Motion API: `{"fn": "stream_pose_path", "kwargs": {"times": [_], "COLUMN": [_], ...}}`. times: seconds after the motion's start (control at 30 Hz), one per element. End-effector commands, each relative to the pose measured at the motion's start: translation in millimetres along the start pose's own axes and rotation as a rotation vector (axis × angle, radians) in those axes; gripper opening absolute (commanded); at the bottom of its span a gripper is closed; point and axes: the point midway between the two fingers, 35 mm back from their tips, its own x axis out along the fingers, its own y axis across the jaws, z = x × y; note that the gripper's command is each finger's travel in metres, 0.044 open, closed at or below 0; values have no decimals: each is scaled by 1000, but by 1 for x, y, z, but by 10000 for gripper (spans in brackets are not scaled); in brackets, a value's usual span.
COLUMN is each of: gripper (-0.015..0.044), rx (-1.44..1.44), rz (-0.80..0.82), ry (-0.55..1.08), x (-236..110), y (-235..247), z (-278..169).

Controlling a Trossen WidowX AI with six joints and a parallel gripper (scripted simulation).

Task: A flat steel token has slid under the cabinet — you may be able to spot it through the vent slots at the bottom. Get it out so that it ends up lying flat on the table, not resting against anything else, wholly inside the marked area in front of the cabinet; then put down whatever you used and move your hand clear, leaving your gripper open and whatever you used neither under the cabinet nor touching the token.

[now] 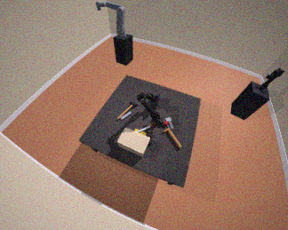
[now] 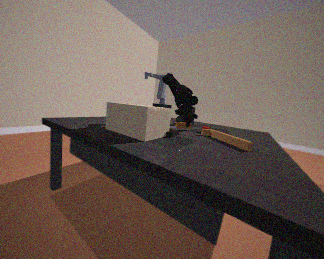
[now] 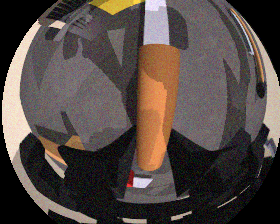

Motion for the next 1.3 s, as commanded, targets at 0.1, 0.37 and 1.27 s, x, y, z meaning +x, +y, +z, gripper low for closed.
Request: {"fn": "stream_pose_path", "kwargs": {"times": [0.1, 0.37, 1.27], "gripper": [0, 0, 0], "rx": [2, 2, 1], "rz": [13, 12, 11], "ry": [-19, -19, -20], "x": [-5, -5, -4], "y": [-5, -13, -36], "z": [8, 13, 29]}}
